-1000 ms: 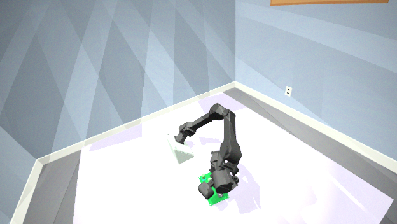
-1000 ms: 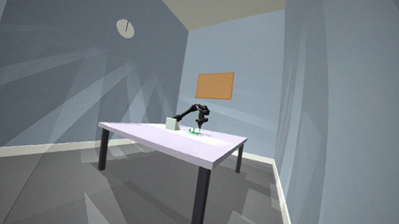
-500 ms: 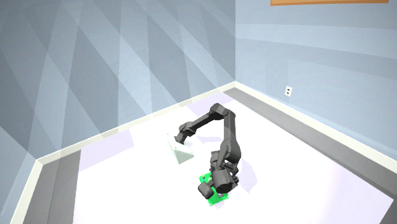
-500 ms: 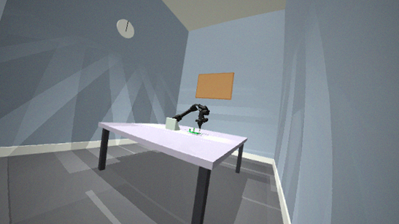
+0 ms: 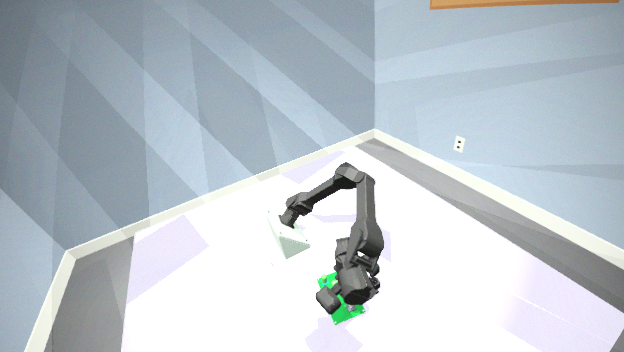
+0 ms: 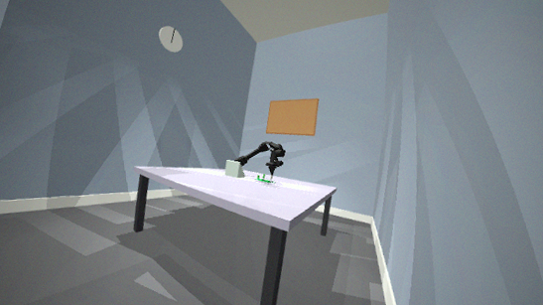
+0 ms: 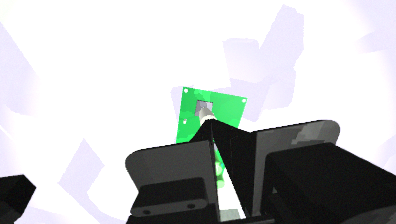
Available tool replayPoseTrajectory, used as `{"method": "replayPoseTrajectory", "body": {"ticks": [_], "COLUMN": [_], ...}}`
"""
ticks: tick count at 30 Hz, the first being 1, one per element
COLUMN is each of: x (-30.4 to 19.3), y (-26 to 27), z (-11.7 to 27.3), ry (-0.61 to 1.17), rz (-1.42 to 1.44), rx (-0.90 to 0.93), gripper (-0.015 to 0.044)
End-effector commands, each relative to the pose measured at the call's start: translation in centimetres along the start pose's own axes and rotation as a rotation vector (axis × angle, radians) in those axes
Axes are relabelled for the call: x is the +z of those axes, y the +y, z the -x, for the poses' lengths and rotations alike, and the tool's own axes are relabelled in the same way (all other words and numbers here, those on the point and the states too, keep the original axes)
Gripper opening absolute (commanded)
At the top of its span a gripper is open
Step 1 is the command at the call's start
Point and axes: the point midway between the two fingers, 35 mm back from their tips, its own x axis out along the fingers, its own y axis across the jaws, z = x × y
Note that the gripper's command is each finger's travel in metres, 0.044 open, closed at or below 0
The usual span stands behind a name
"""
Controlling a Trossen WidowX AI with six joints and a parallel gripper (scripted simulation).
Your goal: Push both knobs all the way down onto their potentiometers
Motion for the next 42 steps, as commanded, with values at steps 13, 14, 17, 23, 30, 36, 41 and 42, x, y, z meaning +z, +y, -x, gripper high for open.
{"method": "replayPoseTrajectory", "body": {"ticks": [13, 14, 17, 23, 30, 36, 41, 42], "x": [0.1, 0.1, 0.1, 0.1, 0.1, 0.1, 0.1, 0.1], "y": [0.3, 0.3, 0.3, 0.3, 0.3, 0.3, 0.3, 0.3], "z": [-2.1, -2.1, -2.3, -2.5, -2.5, -2.8, -2.8, -2.8], "ry": [0.021, 0.021, 0.021, 0.021, 0.021, 0.021, 0.021, 0.021], "rz": [0.013, 0.013, 0.013, 0.013, 0.013, 0.013, 0.013, 0.013], "rx": [0.014, 0.014, 0.014, 0.014, 0.014, 0.015, 0.015, 0.015], "gripper": [0.0, 0.0, 0.0, 0.0, 0.0, 0.0, 0.0, 0.0]}}
